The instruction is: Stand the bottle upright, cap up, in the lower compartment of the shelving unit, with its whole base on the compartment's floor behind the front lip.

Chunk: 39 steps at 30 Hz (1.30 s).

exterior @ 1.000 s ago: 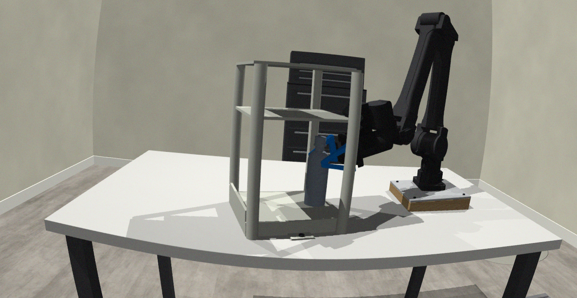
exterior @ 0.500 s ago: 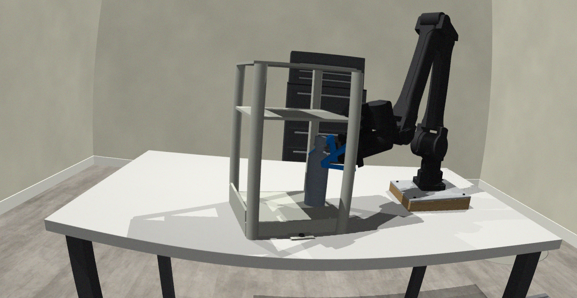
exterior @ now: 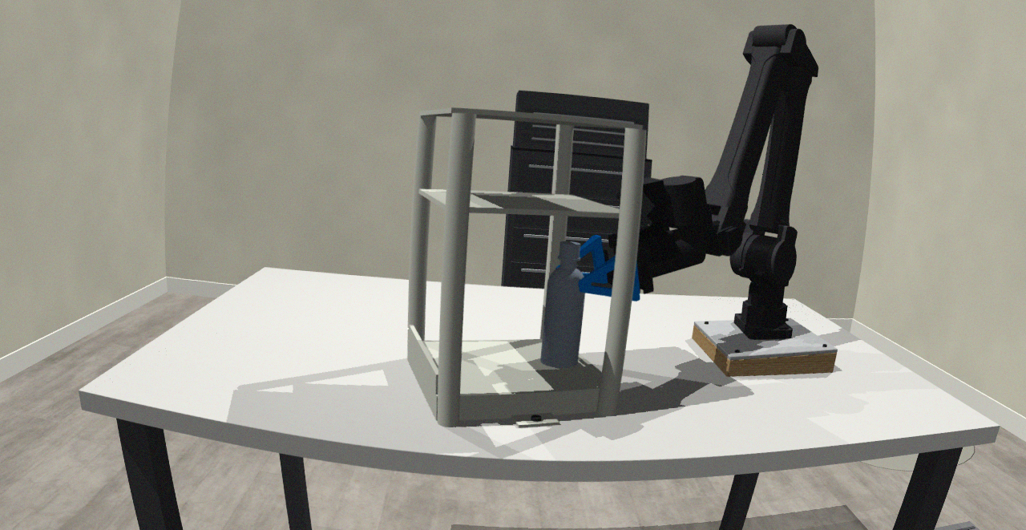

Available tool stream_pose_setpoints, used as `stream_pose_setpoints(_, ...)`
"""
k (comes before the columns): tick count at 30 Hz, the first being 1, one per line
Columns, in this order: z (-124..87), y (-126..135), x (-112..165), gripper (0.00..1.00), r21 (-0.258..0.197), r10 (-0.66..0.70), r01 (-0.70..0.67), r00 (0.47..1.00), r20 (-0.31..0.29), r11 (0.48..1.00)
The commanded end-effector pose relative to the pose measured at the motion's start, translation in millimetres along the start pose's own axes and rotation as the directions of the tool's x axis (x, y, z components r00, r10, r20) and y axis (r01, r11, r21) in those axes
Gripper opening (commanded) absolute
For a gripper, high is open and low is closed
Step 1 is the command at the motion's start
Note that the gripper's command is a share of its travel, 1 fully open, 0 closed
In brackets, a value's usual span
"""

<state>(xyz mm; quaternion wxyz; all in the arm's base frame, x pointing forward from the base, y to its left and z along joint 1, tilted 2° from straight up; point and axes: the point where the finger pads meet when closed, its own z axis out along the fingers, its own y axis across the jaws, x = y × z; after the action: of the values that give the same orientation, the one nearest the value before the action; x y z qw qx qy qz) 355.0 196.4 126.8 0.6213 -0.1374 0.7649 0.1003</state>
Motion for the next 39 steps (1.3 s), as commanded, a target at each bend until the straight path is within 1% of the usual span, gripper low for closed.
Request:
stream_pose_setpoints(1, -11.0, 2.6, 6.2, 0.84, -0.009, 0.000, 0.000, 1.000, -0.013, 1.000)
stream_pose_setpoints(2, -11.0, 2.6, 6.2, 0.84, -0.009, 0.000, 0.000, 1.000, -0.013, 1.000)
stream_pose_setpoints(11, -45.1, 2.2, 16.6, 0.84, -0.010, 0.004, -0.004, 1.000, -0.017, 1.000)
stream_pose_setpoints(17, -62.9, 1.9, 21.8, 0.84, -0.010, 0.004, -0.005, 1.000, -0.018, 1.000)
stream_pose_setpoints(19, -62.9, 1.9, 21.8, 0.84, -0.010, 0.004, -0.005, 1.000, -0.018, 1.000)
stream_pose_setpoints(28, -76.1, 1.7, 25.6, 0.84, -0.010, 0.004, -0.005, 1.000, -0.018, 1.000)
stream_pose_setpoints(39, -76.9, -0.3, 28.5, 0.84, -0.004, -0.001, 0.001, 1.000, -0.026, 1.000)
